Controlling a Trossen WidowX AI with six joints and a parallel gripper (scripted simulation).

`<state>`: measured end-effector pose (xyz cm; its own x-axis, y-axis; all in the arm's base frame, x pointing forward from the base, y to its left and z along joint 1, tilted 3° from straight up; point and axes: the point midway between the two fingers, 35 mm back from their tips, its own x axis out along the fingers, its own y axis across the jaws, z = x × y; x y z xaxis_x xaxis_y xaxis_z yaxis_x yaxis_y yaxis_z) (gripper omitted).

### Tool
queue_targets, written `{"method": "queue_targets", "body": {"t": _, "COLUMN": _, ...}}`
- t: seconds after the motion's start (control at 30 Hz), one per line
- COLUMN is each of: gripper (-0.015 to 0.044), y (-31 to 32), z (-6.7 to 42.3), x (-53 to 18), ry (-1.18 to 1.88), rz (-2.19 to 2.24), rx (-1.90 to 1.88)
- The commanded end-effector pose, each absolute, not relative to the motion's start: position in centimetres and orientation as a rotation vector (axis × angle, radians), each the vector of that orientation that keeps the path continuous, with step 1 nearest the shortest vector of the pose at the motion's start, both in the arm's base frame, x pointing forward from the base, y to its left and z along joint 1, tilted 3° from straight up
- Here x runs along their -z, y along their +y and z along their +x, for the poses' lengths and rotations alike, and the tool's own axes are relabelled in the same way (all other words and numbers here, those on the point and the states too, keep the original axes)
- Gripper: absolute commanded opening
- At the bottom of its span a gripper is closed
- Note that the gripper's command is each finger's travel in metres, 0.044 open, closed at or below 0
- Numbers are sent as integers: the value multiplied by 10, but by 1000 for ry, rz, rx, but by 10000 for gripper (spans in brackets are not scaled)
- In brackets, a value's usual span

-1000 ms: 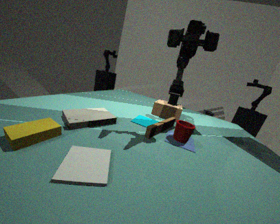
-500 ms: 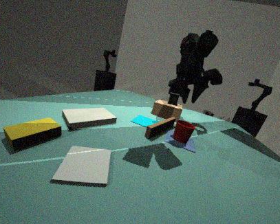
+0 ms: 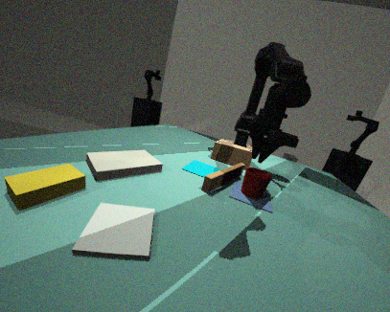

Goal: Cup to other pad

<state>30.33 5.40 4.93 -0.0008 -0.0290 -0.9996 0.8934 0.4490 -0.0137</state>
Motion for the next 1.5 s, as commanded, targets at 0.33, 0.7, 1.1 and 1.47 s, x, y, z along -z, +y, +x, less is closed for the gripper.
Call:
{"method": "queue_targets", "body": {"t": 0.33, "gripper": 148, "y": 54, "z": 304, "x": -28, "ry": 1379, "rz": 838, "rx": 888}}
{"method": "queue_targets", "body": {"t": 0.7, "gripper": 148, "y": 53, "z": 304, "x": -10, "ry": 1379, "rz": 838, "rx": 888}}
{"method": "queue_targets", "body": {"t": 1.1, "gripper": 148, "y": 52, "z": 302, "x": 9, "ry": 1380, "rz": 838, "rx": 888}}
{"method": "queue_targets", "body": {"t": 1.47, "gripper": 95, "y": 53, "z": 302, "x": 12, "ry": 1379, "rz": 841, "rx": 884}}
